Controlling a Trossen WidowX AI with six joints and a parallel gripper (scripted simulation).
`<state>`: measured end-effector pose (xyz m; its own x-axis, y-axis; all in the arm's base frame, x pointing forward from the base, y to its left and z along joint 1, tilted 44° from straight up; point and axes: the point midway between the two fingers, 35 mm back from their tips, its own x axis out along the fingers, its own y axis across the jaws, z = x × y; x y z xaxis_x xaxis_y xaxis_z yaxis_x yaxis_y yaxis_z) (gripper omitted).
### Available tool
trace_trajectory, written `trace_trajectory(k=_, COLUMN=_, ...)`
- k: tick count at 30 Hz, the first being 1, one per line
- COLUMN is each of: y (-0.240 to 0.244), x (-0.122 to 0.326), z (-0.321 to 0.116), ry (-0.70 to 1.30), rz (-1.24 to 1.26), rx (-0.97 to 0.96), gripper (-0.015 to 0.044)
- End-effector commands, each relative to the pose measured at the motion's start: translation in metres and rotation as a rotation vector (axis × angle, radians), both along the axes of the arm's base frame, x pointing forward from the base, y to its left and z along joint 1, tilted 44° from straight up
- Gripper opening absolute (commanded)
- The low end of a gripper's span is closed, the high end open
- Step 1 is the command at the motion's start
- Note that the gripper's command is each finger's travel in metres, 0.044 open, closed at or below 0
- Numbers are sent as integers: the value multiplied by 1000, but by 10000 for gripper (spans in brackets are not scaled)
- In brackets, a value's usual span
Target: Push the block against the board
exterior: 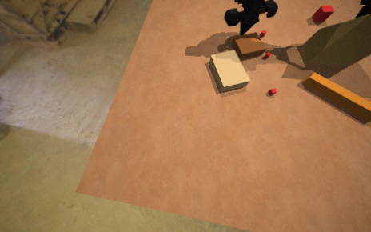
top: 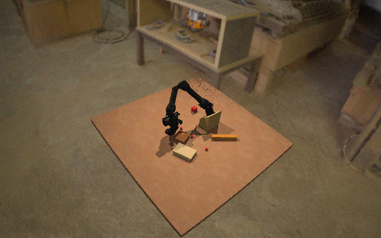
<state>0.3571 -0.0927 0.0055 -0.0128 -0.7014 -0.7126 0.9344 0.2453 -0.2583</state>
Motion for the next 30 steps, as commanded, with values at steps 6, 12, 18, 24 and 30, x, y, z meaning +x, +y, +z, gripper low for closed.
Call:
trace_trajectory(k=6, y=6, x=1, z=-7, ry=-7, rz=15, rx=3, gripper=0)
trace_trajectory(k=12, y=12, x=-1, z=-13, ry=-7, rz=16, rx=5, gripper=0)
trace_trajectory(k=18, y=19, x=-3, z=-20, ry=-7, rz=16, rx=7, gripper=0)
trace_trajectory(k=24, y=25, x=-5, z=-26, ry=-7, rz=16, rx=8, gripper=0)
trace_trajectory(k=30, y=32, x=-8, z=-32, ry=-7, rz=16, rx=10, gripper=0)
